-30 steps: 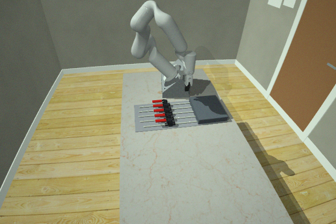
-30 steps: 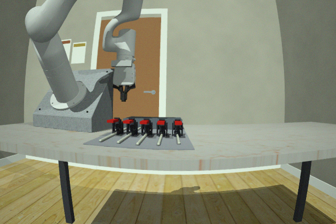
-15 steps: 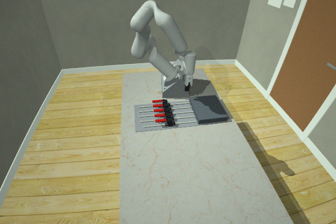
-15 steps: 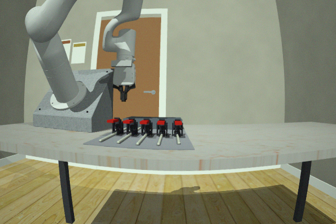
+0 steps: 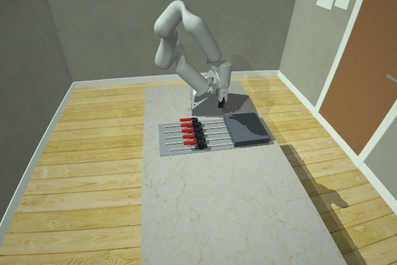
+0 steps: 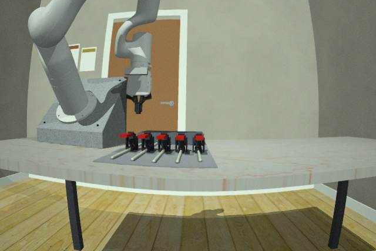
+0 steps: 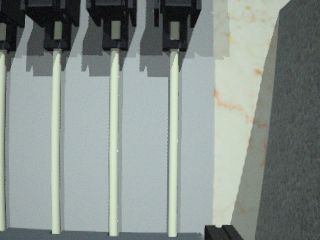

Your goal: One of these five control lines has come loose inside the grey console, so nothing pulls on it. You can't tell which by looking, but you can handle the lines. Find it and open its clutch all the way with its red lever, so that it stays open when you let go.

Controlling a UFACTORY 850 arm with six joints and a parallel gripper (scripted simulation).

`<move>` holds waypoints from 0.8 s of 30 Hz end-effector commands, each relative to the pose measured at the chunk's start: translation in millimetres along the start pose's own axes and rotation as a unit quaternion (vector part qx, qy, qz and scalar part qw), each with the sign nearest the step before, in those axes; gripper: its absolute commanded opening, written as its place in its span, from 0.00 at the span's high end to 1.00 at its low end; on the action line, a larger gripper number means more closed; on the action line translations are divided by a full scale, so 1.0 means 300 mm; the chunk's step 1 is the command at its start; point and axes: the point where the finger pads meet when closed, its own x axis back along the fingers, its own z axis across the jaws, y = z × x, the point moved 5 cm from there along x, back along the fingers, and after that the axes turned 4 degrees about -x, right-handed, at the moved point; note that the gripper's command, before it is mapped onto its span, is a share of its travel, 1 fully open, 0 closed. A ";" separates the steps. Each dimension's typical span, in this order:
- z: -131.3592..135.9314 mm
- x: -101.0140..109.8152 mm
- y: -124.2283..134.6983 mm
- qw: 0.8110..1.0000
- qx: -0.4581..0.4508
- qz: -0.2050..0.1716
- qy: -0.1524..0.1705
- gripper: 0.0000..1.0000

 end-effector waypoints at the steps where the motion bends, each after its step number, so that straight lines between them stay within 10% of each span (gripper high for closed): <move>1: -0.002 0.002 0.001 1.000 0.000 -0.001 0.000 1.00; 12: -0.189 -0.116 -0.223 1.000 -0.001 0.001 -0.001 1.00; 24: -0.192 -0.145 -0.226 1.000 0.000 0.001 -0.001 1.00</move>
